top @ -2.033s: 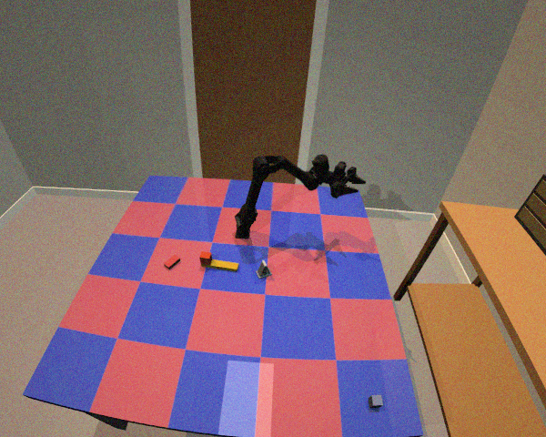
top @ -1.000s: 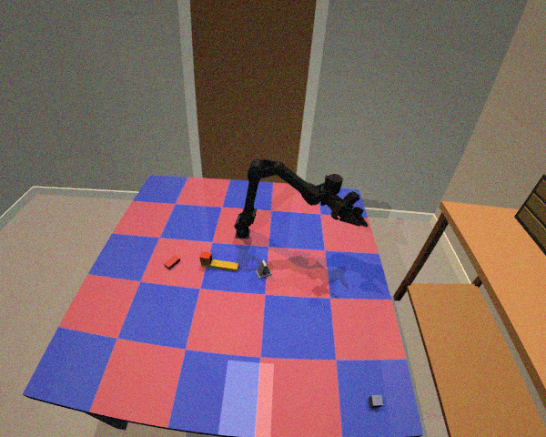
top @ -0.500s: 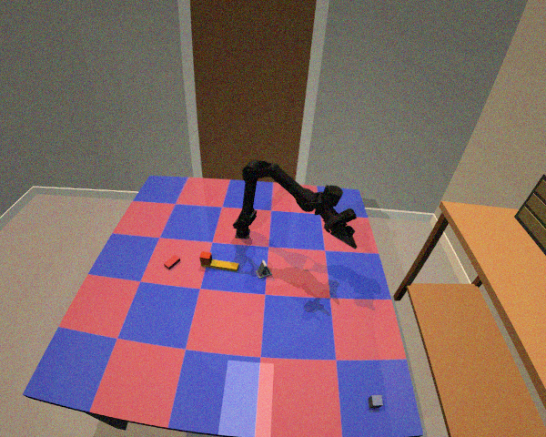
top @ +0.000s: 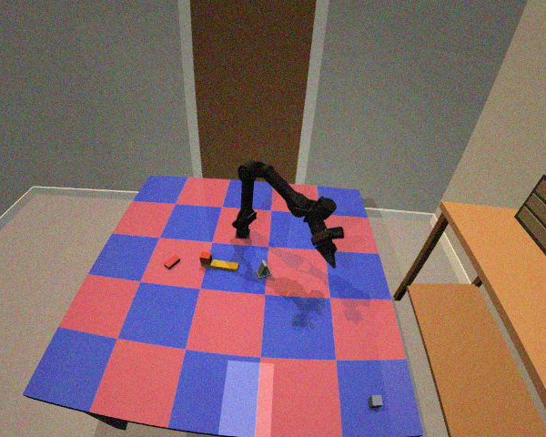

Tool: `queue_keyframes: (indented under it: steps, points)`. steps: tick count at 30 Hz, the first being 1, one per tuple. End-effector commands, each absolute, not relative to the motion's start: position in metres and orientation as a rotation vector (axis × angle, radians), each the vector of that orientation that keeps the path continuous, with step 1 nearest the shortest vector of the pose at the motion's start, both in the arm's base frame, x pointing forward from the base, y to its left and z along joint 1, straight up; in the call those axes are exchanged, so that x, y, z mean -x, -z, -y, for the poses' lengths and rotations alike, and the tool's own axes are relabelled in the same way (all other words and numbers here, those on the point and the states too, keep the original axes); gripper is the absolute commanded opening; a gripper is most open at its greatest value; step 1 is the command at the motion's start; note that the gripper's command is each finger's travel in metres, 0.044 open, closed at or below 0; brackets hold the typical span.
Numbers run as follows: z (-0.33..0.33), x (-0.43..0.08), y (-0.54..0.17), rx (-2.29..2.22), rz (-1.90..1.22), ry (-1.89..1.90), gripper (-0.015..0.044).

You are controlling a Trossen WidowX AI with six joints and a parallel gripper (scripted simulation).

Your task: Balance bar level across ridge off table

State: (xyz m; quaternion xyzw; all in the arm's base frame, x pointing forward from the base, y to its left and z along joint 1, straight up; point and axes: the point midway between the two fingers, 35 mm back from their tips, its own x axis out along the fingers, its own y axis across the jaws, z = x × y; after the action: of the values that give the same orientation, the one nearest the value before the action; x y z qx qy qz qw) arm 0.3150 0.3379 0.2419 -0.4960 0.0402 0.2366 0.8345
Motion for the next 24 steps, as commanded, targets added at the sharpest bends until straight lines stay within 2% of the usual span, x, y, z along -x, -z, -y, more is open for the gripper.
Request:
queue_keyframes:
  steps: [1, 24]
  points:
    - [-0.314, -0.331, -0.236, 1.128, -0.138, -0.498, 0.0315]
    - [-0.180, -0.372, -0.198, 1.407, -0.492, -0.536, 0.0315]
